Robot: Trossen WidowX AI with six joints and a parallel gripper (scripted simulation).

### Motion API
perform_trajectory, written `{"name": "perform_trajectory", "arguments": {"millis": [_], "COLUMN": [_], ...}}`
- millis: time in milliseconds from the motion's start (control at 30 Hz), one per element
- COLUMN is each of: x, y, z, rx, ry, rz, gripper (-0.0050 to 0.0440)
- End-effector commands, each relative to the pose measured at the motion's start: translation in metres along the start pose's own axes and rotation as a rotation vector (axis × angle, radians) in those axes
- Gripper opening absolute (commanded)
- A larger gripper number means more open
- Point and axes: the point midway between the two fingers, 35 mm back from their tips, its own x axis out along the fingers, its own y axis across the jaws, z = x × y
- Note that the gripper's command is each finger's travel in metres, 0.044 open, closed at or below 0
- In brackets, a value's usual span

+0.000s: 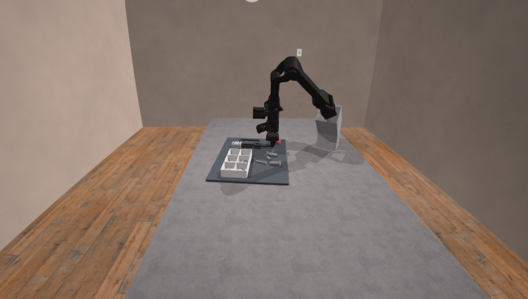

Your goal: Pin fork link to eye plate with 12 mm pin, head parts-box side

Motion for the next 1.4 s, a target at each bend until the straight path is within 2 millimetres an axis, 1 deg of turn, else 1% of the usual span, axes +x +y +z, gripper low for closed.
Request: {"name": "perform_trajectory", "arguments": {"millis": [0,300,400,1200,1267,1333,1367], "x": [0.0,0.0,0.0,0.001,0.001,0.001,0.001], "y": [0.0,0.0,0.0,0.0,0.0,0.0,0.0], "z": [0.005,0.007,0.003,-0.005,-0.005,-0.005,-0.005], "rx": [-0.004,-0.004,-0.004,-0.004,-0.004,-0.004,-0.004], "ry": [-0.007,-0.007,-0.007,-0.007,-0.007,-0.007,-0.007], "rz": [0.0,0.0,0.0,0.0,0.0,0.0,0.0], "gripper": [0.0,0.0,0.0,0.0,0.0048,0.0048,0.0072]}}
